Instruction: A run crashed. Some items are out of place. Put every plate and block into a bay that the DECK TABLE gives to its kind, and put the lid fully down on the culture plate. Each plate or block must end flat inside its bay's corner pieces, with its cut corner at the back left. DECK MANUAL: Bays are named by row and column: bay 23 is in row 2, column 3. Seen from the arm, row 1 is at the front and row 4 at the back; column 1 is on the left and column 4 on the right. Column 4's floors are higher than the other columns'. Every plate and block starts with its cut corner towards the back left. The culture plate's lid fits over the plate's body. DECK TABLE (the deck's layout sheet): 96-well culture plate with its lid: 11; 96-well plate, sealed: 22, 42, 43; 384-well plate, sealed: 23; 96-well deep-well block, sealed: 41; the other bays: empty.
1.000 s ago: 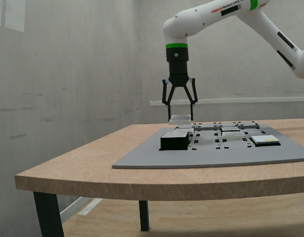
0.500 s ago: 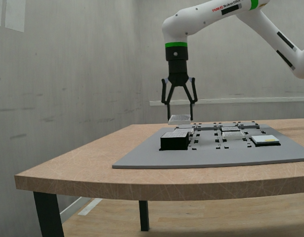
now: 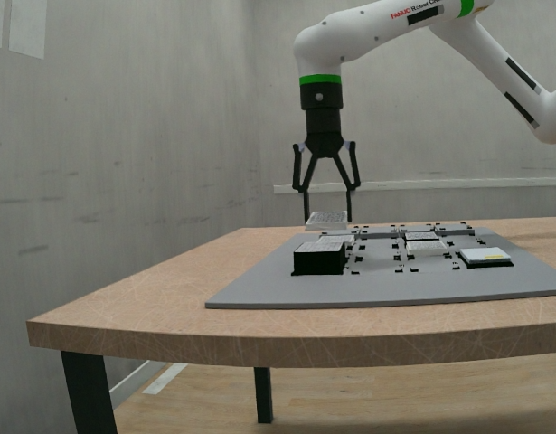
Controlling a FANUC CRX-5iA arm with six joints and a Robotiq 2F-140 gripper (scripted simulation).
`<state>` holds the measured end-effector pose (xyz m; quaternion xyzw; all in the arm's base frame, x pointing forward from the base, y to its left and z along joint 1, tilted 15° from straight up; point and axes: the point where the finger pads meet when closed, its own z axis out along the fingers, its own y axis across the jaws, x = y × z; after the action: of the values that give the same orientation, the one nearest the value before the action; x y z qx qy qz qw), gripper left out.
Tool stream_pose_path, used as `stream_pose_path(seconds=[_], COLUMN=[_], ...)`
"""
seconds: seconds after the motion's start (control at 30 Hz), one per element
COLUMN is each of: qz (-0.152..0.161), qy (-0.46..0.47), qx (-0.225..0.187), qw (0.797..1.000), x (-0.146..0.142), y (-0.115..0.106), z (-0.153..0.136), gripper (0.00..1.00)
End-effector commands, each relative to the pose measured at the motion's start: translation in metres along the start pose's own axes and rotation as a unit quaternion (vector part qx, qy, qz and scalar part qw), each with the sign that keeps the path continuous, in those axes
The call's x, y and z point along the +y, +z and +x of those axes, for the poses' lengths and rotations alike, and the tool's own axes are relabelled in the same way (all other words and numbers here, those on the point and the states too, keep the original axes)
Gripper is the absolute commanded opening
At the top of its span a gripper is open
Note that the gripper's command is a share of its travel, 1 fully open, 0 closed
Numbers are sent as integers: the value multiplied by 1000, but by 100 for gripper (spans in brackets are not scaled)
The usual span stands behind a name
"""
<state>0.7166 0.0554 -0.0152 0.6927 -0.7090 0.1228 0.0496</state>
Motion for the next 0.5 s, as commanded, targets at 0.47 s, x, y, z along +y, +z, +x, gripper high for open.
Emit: stream_pose_path(seconds=[0.47], qz=[1], qy=[0], qx=[0], qw=[1000], x=[-1], y=[7], z=[0], gripper=[10])
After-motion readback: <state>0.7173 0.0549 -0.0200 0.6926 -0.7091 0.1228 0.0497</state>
